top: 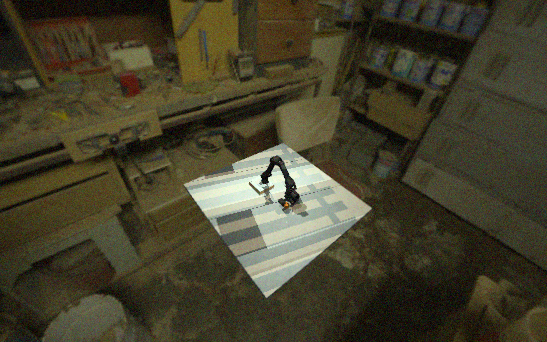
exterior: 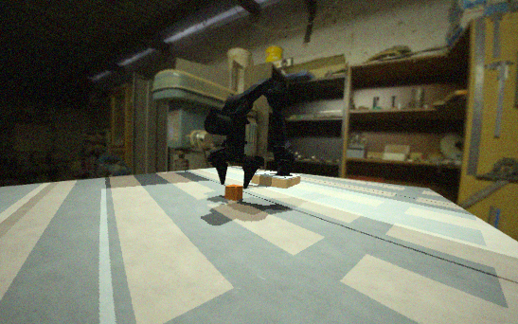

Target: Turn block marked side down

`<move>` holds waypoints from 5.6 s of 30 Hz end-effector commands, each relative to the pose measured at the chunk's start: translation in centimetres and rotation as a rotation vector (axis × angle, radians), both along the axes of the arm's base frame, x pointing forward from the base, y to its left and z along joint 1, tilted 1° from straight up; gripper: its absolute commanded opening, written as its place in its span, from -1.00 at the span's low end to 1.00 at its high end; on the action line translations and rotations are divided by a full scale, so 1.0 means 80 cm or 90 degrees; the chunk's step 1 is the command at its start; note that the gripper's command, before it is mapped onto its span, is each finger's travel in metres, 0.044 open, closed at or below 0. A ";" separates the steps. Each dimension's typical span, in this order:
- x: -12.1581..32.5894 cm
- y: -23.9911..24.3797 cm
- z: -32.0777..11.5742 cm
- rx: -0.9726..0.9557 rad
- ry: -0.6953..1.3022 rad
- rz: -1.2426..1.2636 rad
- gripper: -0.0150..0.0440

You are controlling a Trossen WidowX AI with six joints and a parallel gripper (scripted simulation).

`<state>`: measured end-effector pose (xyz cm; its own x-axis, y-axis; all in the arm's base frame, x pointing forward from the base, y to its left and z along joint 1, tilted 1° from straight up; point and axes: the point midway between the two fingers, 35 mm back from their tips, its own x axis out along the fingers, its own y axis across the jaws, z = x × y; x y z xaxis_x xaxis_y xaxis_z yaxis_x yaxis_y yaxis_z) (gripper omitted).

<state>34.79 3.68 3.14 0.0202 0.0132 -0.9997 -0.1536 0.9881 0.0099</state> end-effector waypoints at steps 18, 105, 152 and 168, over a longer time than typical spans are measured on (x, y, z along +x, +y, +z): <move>-0.003 -0.001 -0.019 -0.003 0.008 0.002 0.00; 0.007 0.000 -0.033 0.077 -0.495 -0.004 -0.49; -0.013 -0.002 -0.029 0.103 -0.661 -0.004 0.49; -0.013 -0.002 -0.029 0.103 -0.661 -0.004 1.00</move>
